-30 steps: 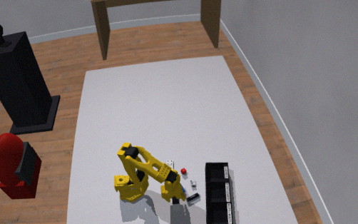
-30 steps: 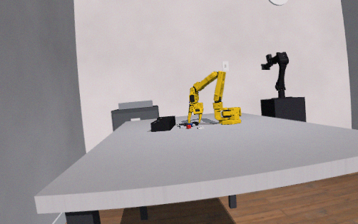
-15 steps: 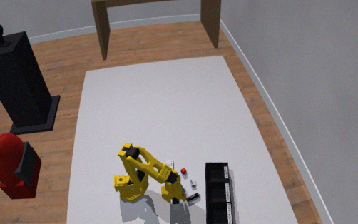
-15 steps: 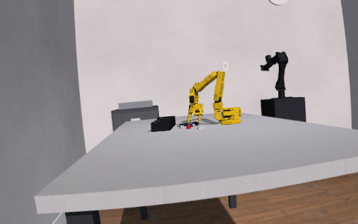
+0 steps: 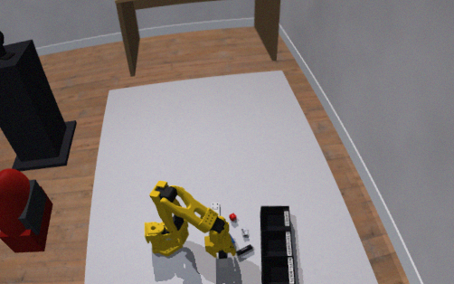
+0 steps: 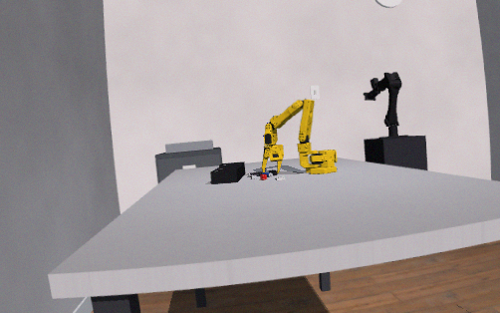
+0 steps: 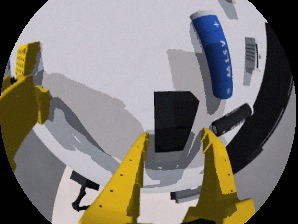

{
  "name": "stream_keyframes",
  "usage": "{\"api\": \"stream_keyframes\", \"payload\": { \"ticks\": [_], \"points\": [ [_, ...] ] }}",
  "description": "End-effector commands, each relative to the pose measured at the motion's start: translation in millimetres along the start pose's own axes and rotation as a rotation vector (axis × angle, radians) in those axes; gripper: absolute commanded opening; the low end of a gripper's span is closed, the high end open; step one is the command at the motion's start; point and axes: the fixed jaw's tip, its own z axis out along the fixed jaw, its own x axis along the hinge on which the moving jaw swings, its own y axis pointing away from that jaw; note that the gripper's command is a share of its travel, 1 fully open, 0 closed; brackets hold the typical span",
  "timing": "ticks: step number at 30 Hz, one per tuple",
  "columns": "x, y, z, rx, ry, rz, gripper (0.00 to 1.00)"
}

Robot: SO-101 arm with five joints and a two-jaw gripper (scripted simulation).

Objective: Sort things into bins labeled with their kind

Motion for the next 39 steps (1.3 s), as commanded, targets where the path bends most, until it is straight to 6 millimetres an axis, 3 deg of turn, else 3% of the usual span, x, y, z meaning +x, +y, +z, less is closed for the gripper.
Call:
{"api": "stream_keyframes", "payload": {
  "ticks": [1, 39],
  "points": [
    [2.2, -1.6, -0.8, 0.015, 0.007, 0.002, 0.27],
    [2.2, -1.6, -0.8, 0.015, 0.007, 0.002, 0.00]
  ]
}}
